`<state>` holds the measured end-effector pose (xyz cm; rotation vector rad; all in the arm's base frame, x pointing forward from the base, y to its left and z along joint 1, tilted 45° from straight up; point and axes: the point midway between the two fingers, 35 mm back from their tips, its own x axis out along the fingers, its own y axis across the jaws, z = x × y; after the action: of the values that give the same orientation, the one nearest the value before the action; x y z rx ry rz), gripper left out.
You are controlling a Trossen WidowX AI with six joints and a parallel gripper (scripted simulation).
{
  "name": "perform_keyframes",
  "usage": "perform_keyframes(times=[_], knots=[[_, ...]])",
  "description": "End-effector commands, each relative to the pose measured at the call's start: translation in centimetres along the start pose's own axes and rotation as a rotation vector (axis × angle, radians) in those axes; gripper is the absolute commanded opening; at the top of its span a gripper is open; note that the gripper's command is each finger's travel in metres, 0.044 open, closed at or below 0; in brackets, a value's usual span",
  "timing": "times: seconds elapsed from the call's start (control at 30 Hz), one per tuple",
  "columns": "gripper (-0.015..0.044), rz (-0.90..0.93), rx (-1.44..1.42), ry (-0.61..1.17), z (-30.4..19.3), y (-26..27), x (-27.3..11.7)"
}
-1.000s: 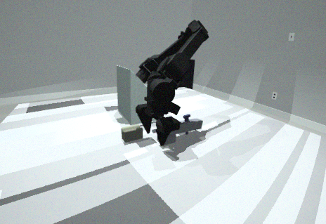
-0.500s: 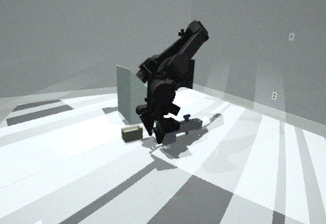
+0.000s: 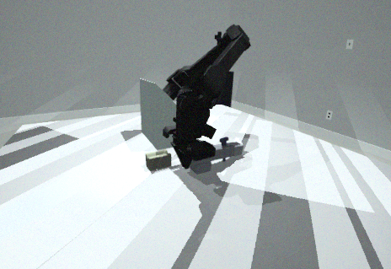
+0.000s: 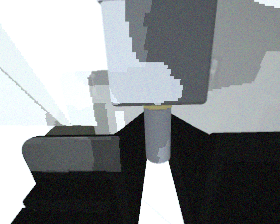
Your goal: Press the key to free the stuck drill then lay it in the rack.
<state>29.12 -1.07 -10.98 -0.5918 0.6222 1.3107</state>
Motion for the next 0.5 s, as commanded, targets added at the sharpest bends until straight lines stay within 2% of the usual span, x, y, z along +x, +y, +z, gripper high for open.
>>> perform_keyframes(times=[0.0, 0.47], knots=[[0.0, -0.001, -0.001, -0.002, -0.1, -0.1, 0.0], [0.0, 0.001, 0.002, -0.005, -1.8, -0.2, -0.2]])
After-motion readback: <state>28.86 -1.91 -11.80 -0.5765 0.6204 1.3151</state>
